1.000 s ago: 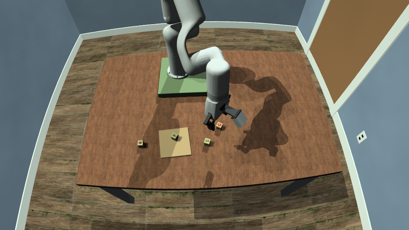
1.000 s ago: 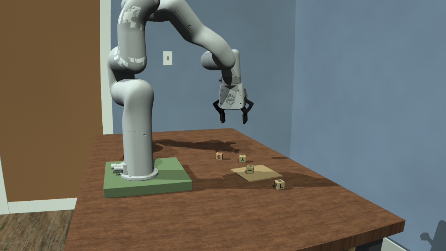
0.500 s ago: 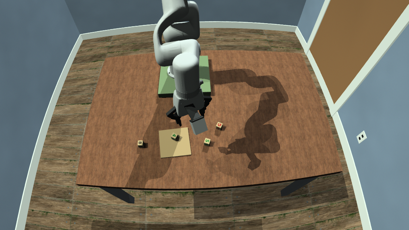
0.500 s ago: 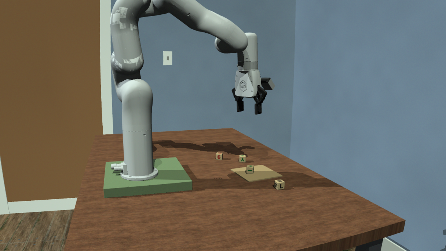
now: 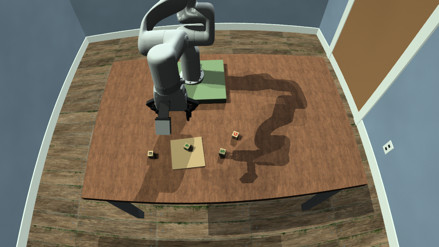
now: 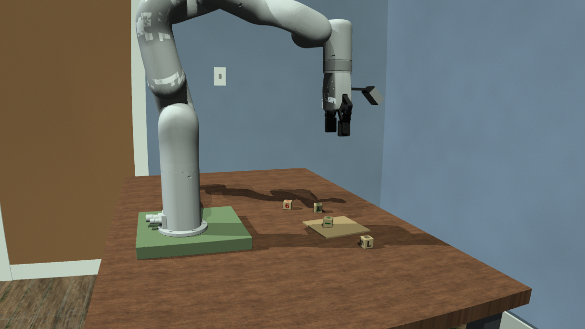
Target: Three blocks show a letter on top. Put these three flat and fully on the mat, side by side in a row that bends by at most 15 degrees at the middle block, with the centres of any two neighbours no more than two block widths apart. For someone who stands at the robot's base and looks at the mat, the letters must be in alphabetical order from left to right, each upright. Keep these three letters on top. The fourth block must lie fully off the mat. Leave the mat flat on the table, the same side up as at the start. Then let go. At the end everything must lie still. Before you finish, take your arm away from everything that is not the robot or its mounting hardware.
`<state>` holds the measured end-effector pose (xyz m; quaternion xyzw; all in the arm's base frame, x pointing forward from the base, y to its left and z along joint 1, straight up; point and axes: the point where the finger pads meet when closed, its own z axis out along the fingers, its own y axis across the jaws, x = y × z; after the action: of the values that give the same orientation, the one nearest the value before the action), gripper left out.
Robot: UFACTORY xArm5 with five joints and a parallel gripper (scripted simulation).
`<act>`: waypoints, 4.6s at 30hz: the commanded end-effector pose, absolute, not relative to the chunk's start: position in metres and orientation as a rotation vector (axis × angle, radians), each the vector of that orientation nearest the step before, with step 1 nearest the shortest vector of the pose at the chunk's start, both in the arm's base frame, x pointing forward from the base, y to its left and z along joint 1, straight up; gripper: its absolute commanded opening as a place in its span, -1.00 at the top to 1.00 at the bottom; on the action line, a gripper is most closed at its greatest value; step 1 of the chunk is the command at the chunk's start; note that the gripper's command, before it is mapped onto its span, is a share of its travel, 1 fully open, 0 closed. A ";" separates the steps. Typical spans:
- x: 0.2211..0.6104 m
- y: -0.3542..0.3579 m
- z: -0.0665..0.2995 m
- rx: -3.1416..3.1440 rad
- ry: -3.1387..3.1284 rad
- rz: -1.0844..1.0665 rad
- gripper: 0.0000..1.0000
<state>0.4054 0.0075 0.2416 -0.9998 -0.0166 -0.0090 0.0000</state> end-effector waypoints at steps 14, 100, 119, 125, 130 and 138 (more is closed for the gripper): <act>0.469 0.069 0.150 -3.071 -0.408 -0.497 -1.00; 0.377 0.188 0.104 -2.484 -1.102 -1.490 -1.00; 0.377 0.188 0.104 -2.484 -1.102 -1.490 -1.00; 0.389 0.151 0.108 -2.605 -0.888 -1.433 -1.00; 0.397 0.114 0.111 -2.706 -0.662 -1.375 -1.00; 0.398 0.056 0.114 -2.820 -0.293 -1.284 -1.00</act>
<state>0.3975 0.0814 0.1118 -0.8898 -0.1464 -0.4319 0.0168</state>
